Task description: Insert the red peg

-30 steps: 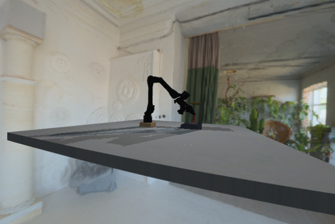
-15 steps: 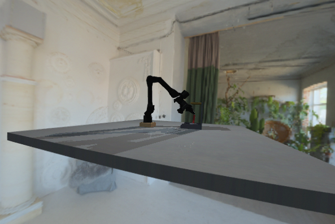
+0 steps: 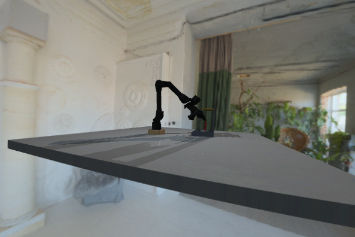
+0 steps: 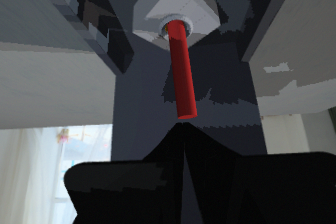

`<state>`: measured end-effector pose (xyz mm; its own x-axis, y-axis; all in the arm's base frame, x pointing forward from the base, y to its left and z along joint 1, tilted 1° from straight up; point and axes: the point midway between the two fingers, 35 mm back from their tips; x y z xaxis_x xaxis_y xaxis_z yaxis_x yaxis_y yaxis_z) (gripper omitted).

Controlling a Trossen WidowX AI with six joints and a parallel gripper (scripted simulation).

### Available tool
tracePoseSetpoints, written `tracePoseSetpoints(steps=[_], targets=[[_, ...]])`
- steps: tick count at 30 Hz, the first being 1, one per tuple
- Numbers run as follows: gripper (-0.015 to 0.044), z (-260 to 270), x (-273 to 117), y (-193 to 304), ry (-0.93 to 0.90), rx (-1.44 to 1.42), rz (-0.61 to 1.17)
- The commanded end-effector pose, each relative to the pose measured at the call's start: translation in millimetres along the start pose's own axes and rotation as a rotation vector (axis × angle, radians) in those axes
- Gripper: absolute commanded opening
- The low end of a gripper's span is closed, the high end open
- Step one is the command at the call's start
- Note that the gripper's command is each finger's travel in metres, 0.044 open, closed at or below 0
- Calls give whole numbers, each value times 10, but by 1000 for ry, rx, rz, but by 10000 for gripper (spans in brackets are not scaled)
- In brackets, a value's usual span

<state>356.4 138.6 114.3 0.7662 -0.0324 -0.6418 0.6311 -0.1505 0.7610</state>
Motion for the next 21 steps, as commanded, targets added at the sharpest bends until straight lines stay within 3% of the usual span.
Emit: tracePoseSetpoints(steps=[1, 21], targets=[[0, 3, 19, -23, -1, 0, -1], [0, 26, 182, -228, -2, 5, 2]])
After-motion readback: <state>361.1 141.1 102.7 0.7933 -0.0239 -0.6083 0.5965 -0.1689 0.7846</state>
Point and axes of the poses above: the point midway between the two fingers, 35 mm back from their tips, its own x axis out along the fingers, its own z axis across the jaws, y = z × x, and after that the axes turned 5 degrees about x, right-handed
